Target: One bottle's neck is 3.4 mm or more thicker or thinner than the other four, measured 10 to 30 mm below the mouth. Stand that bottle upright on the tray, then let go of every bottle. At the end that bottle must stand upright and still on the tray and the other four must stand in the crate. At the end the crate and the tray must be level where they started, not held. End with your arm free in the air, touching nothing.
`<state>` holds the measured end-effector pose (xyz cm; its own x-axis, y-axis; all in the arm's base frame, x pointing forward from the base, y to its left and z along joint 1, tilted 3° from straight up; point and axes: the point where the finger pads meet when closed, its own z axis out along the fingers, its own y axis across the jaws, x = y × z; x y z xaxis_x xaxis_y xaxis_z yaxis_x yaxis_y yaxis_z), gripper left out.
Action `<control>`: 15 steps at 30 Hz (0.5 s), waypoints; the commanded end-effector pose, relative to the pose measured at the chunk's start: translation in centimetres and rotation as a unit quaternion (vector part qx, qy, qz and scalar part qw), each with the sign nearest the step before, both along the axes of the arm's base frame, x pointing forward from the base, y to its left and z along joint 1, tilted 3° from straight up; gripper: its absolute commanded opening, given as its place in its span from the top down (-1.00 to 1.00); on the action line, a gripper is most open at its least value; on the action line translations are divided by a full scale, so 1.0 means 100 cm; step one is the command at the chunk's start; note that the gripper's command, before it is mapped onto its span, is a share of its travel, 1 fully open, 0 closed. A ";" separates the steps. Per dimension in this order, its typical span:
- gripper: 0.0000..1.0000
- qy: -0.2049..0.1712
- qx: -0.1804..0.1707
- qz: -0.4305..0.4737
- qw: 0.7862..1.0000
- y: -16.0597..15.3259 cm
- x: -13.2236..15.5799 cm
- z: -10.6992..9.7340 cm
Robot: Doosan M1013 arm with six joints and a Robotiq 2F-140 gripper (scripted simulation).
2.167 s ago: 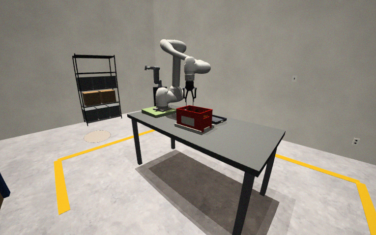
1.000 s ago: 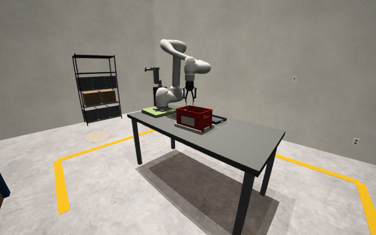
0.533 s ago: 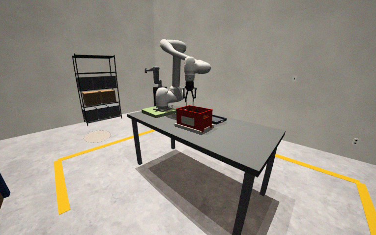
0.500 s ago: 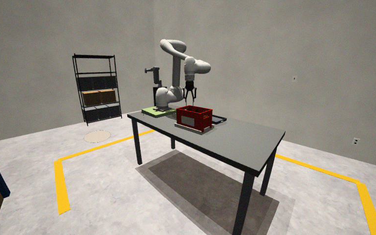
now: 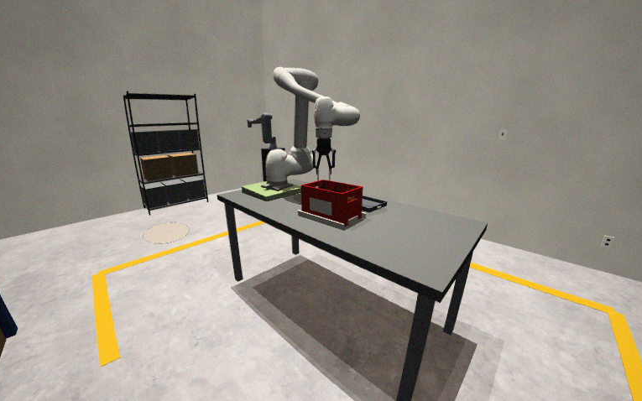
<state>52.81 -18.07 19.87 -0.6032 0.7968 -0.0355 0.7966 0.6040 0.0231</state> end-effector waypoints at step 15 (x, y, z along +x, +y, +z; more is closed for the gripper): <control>0.24 -0.001 -0.001 -0.001 1.000 -0.001 0.004 -0.010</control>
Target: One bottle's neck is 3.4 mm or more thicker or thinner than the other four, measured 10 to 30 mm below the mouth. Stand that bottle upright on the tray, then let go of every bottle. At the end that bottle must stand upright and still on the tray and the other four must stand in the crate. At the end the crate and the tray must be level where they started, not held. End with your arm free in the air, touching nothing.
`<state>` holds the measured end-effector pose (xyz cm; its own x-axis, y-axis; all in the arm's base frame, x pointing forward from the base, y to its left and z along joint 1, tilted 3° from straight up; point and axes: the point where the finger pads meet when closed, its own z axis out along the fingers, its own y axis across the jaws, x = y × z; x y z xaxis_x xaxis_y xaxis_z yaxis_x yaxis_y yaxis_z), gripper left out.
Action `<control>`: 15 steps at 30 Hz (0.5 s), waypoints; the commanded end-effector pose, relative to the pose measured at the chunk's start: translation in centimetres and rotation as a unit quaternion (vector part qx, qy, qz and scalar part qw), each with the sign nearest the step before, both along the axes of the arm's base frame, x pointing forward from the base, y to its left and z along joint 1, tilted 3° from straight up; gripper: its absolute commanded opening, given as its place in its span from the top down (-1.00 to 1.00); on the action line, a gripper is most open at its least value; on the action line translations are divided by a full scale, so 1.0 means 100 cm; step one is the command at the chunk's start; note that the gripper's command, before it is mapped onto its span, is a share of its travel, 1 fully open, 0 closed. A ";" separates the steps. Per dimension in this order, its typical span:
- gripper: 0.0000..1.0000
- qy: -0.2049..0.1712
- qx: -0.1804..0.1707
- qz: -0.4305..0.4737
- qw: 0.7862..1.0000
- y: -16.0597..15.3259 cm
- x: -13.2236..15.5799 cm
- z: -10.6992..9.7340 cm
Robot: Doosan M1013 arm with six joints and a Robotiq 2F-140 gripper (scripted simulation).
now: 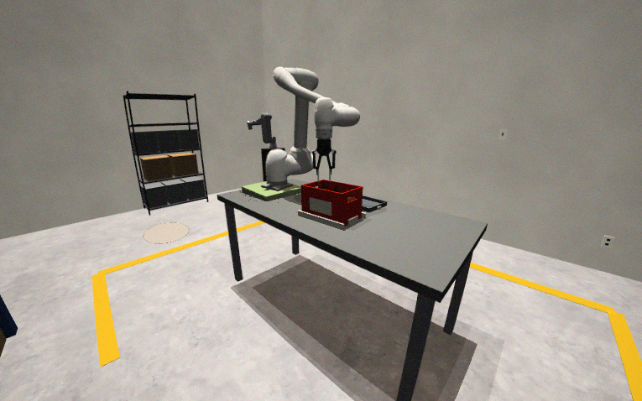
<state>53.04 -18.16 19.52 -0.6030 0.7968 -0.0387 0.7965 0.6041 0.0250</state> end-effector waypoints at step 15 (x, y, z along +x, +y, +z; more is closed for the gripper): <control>0.24 0.000 0.000 -0.001 1.000 0.000 0.002 -0.022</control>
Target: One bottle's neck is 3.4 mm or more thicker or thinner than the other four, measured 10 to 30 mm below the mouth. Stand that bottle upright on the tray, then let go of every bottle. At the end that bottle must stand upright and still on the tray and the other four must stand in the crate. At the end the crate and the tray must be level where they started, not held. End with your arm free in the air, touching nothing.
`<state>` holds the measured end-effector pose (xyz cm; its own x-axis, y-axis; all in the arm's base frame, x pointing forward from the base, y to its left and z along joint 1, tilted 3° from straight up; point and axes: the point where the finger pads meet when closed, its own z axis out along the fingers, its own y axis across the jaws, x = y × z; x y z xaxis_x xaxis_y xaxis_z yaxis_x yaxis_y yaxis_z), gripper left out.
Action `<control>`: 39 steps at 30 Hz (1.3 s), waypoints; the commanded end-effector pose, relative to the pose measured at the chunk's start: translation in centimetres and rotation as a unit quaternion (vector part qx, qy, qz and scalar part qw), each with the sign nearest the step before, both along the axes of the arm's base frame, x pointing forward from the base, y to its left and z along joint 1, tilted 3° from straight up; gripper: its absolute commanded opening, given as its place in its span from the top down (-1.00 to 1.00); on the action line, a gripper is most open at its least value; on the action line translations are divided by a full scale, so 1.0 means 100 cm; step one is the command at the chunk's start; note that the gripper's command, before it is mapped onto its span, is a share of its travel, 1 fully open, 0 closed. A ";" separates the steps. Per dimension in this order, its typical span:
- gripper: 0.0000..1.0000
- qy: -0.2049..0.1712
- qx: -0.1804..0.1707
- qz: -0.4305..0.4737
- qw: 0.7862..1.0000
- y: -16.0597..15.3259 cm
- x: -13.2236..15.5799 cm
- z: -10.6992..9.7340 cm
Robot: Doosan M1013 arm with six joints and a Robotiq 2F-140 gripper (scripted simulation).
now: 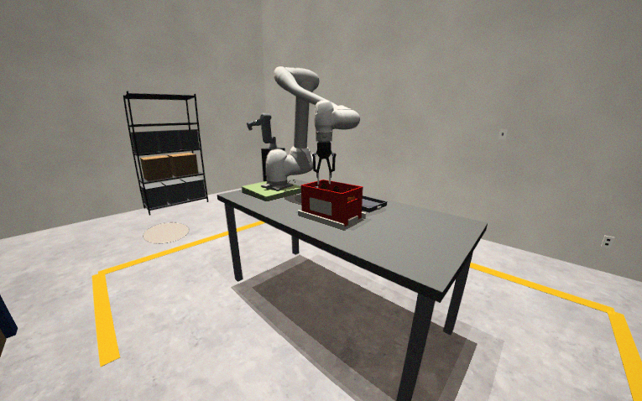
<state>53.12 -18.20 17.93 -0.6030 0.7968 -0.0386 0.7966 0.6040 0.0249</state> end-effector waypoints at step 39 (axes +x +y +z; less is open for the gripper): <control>0.24 0.000 0.000 -0.001 1.000 0.000 0.002 -0.025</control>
